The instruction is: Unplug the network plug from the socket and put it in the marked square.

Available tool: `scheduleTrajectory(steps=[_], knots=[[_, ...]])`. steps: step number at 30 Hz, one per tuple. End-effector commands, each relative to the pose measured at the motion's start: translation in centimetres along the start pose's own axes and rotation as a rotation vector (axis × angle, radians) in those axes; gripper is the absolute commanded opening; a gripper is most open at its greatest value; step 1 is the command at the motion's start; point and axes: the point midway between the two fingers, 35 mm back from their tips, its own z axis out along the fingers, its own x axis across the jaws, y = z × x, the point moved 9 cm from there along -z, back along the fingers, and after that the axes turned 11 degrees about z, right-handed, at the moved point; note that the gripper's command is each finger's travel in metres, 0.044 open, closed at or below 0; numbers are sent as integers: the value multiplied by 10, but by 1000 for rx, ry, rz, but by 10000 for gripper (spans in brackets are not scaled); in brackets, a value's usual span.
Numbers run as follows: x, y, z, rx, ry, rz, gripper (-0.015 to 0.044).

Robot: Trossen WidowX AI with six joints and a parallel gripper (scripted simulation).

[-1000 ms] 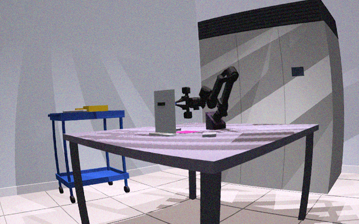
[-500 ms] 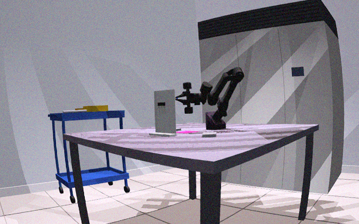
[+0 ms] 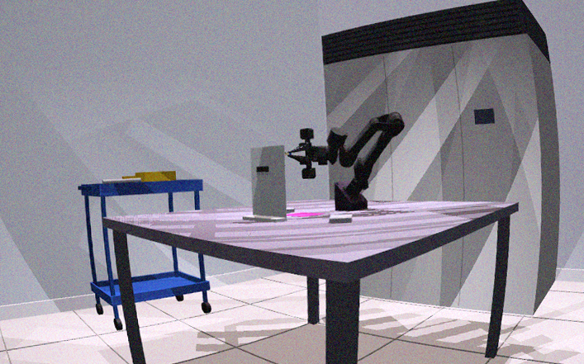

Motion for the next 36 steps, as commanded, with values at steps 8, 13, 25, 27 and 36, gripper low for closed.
scheduleTrajectory(steps=[8,13,25,27,36], knots=[[5,-16,7,89,141,-46,0],[10,-23,9,128,219,-62,0],[20,-37,9,193,410,-85,0],[21,-39,8,200,442,-87,0],[28,-45,4,217,584,-86,0]])
